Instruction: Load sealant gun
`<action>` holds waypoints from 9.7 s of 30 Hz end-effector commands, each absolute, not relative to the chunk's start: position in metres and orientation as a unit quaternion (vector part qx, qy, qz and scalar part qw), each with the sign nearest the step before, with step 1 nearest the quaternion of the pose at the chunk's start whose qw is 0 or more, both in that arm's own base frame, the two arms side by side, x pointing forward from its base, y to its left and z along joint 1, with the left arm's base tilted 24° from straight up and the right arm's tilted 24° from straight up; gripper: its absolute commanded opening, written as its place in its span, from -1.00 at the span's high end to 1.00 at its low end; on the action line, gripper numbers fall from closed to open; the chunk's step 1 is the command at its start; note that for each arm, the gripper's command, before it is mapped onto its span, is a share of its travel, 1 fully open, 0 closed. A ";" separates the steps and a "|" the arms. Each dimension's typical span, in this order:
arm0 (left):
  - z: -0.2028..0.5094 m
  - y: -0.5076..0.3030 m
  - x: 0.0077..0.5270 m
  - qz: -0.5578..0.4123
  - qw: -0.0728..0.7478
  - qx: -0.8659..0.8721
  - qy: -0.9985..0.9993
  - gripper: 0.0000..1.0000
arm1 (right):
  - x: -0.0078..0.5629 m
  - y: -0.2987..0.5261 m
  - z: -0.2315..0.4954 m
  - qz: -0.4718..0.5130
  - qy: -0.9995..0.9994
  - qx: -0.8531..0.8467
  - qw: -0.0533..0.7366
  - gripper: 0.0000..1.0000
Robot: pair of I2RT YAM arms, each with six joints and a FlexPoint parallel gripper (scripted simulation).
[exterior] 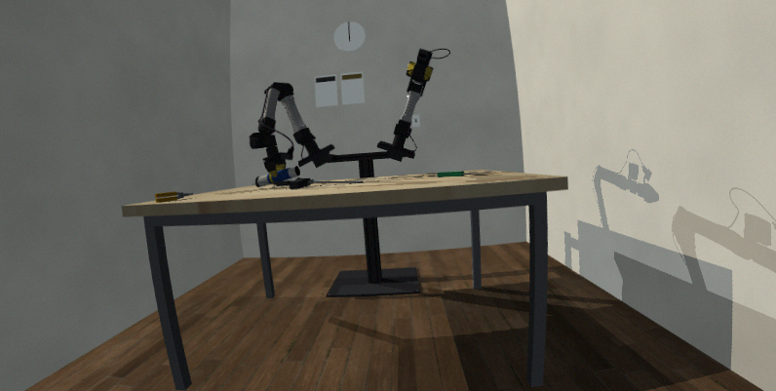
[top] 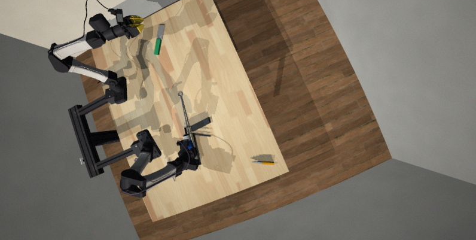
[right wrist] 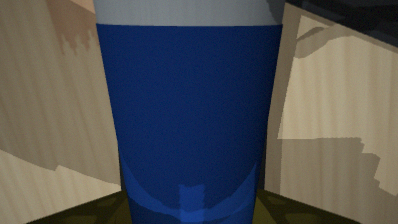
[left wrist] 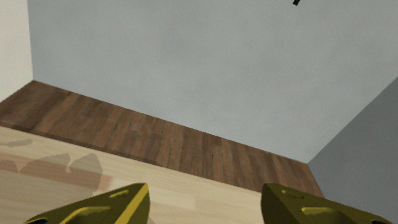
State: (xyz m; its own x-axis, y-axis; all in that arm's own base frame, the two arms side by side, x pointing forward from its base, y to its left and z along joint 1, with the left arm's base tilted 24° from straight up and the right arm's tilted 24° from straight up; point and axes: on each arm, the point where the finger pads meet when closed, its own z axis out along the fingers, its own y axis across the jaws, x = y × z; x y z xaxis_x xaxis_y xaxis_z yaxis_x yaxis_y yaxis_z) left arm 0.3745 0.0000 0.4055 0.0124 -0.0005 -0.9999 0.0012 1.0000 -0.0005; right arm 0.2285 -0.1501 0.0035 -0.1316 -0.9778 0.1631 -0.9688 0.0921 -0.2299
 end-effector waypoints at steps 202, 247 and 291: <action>0.426 -0.006 0.375 -0.006 0.728 0.004 0.685 -0.06 | 0.237 -0.175 -0.020 -0.197 0.744 -0.635 -0.068 1.00; 0.426 -0.006 0.375 -0.006 0.728 0.004 0.685 -0.06 | 0.227 -0.172 -0.027 -0.185 0.742 -0.641 -0.074 -0.18; 0.426 -0.006 0.375 -0.006 0.728 0.004 0.685 -0.06 | 0.236 -0.167 -0.009 -0.214 0.738 -0.637 -0.056 -0.18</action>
